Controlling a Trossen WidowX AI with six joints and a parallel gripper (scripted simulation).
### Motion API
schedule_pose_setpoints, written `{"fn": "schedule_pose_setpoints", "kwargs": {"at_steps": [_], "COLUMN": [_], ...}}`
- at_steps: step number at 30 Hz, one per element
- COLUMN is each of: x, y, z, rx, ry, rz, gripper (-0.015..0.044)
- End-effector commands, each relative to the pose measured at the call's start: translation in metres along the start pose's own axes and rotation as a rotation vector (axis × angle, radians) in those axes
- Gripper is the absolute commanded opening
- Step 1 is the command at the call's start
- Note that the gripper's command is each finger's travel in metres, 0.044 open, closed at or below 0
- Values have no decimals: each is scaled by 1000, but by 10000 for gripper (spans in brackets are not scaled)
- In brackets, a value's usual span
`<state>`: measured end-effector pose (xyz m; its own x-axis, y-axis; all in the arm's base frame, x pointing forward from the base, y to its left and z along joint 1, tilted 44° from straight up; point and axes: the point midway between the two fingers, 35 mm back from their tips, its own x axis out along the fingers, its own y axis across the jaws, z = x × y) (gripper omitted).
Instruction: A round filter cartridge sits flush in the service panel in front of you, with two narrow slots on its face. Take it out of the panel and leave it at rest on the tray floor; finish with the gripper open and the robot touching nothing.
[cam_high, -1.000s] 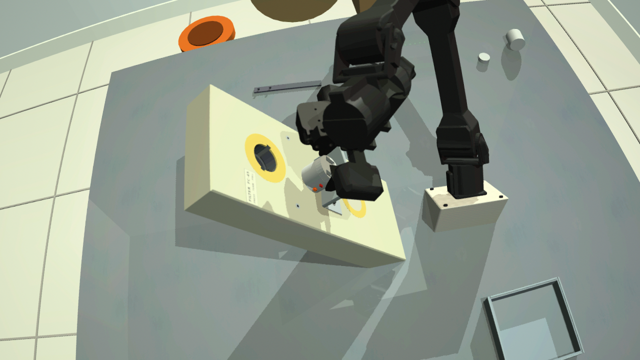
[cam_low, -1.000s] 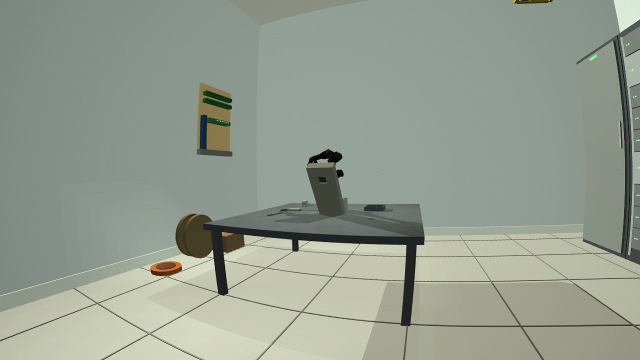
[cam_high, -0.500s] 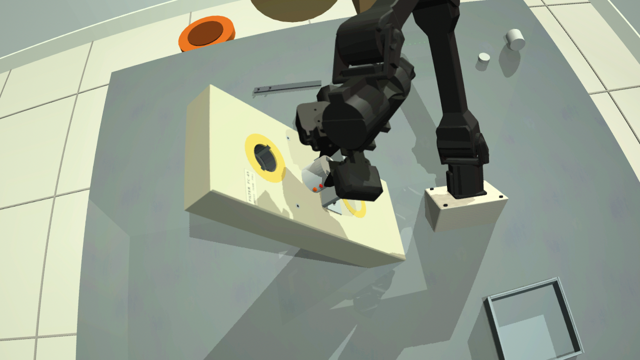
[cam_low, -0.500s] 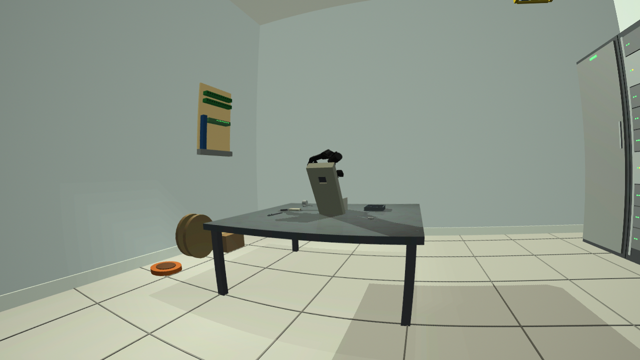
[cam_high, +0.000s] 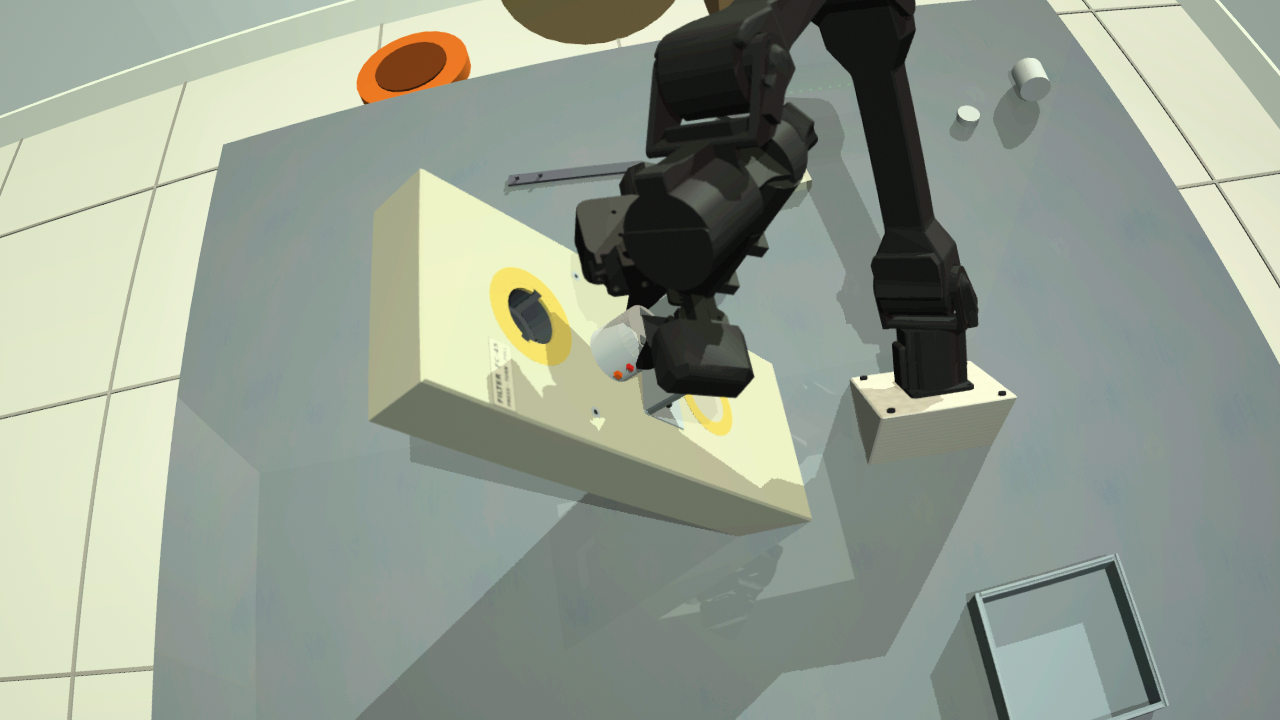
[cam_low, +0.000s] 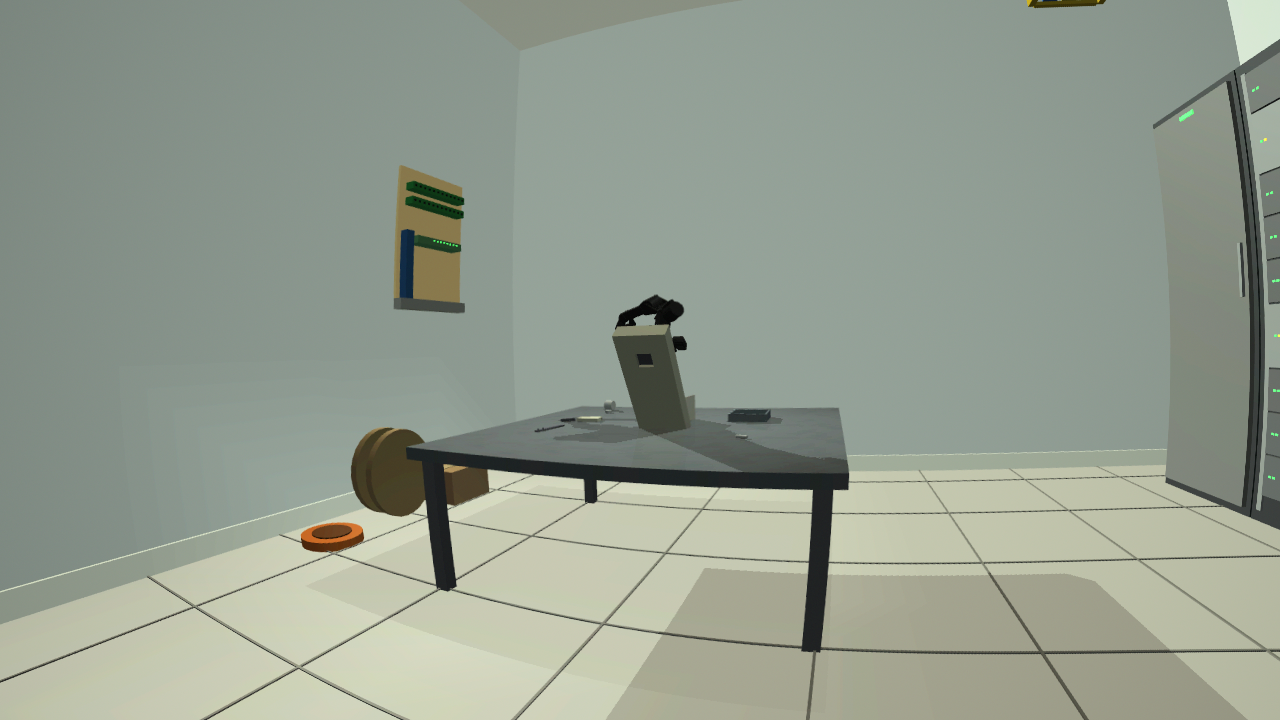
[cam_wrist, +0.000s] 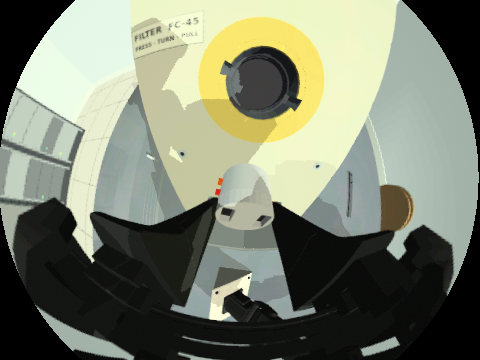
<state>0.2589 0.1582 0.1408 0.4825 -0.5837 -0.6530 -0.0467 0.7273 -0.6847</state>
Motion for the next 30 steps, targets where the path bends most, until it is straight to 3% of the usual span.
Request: {"fn": "schedule_pose_setpoints", "kwargs": {"at_steps": [1,15,30], "x": [-5,-94,-90], "y": [-1,-3,50], "z": [9,8,12], "rx": [-1,-142,-140], "ry": [-13,-158,-126], "rz": [-1,118,83], "gripper": [0,0,0]}}
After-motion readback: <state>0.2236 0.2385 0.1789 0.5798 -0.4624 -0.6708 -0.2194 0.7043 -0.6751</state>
